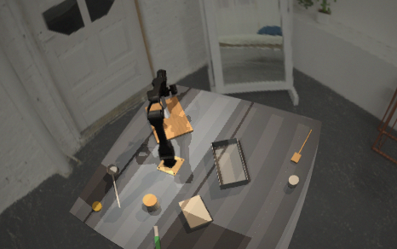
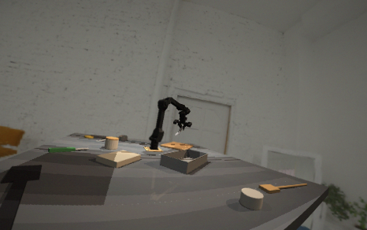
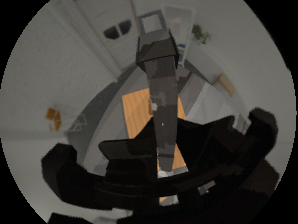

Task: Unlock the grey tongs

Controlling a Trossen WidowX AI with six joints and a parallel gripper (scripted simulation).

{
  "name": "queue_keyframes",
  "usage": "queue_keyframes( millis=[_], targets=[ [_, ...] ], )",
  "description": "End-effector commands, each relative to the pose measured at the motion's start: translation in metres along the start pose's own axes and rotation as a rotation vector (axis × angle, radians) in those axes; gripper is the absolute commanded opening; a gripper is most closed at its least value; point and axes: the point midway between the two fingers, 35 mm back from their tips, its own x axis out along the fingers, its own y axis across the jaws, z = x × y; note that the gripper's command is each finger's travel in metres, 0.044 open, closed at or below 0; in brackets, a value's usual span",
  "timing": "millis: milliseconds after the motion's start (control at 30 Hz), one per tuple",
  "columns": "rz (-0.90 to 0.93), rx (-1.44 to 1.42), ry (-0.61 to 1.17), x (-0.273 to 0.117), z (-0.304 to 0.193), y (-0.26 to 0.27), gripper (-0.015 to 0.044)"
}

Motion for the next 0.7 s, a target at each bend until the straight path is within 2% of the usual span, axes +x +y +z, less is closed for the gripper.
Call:
queue_keyframes(
  millis=[0, 667],
  targets=[
    [-0.007, -0.009, 0.048, 0.0015, 0.0017, -0.0003, -0.015],
    [-0.024, -0.039, 0.329, 0.0049, -0.0055, 0.0039, -0.015]
  ],
)
